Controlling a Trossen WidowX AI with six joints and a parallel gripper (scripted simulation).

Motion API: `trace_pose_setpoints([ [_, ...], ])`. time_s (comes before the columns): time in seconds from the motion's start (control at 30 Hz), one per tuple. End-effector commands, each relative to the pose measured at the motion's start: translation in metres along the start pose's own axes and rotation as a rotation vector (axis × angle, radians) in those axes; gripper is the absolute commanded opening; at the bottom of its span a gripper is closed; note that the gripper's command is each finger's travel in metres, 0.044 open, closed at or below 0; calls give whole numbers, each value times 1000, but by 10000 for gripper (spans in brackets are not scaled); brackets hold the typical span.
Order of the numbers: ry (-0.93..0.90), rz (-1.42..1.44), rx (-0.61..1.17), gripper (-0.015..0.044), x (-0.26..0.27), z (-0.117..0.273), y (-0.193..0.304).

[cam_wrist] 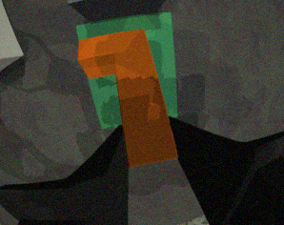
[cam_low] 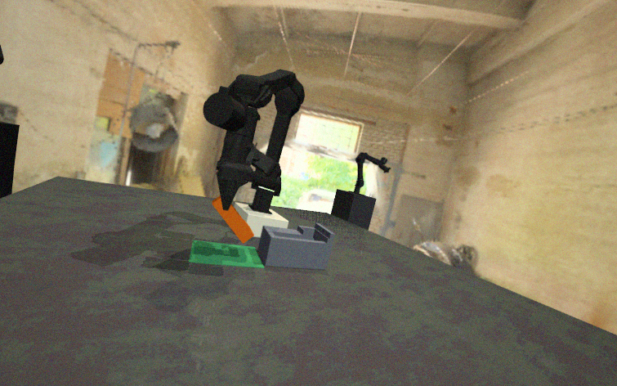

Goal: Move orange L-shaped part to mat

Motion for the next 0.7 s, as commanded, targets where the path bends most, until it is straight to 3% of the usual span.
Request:
trace_pose_setpoints([
  [0.0, 0, -4, 3, 0, 0, -7, 0],
  [0.67, 0, -4, 3, 0, 1, -30, 0],
])
Point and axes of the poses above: the point midway between the two fingers, 35 mm back from their tips, its own z axis back along the fingers, its own x axis across the jaws, y = z × x, the point moved 3 cm from there along z, back along the fingers, and after that the axes turned 10 degrees about -z, right-handed, at the moved point
